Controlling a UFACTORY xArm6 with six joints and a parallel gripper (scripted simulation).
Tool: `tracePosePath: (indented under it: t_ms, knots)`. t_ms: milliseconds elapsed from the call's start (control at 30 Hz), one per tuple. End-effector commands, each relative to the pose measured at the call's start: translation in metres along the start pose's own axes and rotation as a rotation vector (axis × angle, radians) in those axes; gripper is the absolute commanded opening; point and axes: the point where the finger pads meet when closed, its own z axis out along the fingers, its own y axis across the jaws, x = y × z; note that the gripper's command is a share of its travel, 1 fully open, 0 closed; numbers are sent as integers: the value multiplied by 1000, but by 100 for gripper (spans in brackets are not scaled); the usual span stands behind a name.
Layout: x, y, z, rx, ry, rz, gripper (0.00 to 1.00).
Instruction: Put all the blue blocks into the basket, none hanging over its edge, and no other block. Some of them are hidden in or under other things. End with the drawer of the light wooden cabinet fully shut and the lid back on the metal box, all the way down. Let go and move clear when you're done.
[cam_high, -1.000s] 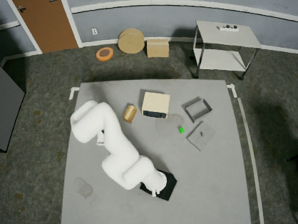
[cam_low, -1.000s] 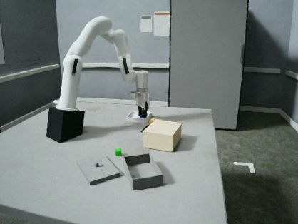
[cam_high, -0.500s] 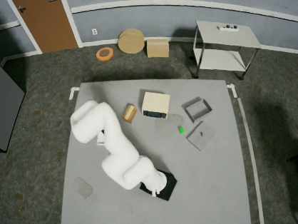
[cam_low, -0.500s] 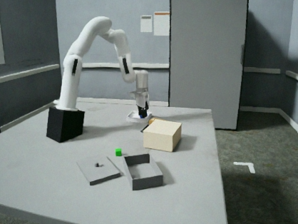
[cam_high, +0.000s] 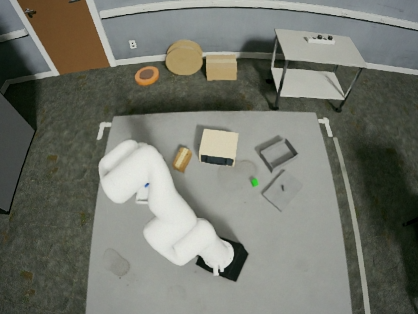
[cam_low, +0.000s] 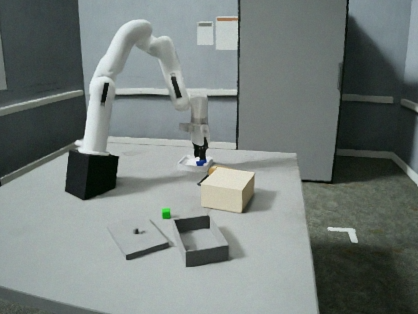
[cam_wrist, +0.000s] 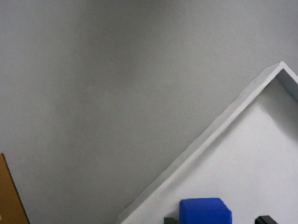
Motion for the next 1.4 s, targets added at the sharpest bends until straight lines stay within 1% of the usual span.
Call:
tracePosePath:
  t_ms: [0,333,400,633,800,900,1100,1367]
  knots:
    - [-2,0,-17,1,-4,0,46]
    - [-2,0,-60,1,-4,0,46]
    - [-2,0,-60,1,-4,0,46]
    - [-1,0,-88,1,-4,0,46]
    - [-1,0,-103,1,-4,0,46]
    - [-1,0,-109,1,-4,0,46]
    - [-1,0,-114,1,-4,0,46]
    - [-1,0,-116,1,-3,0,46]
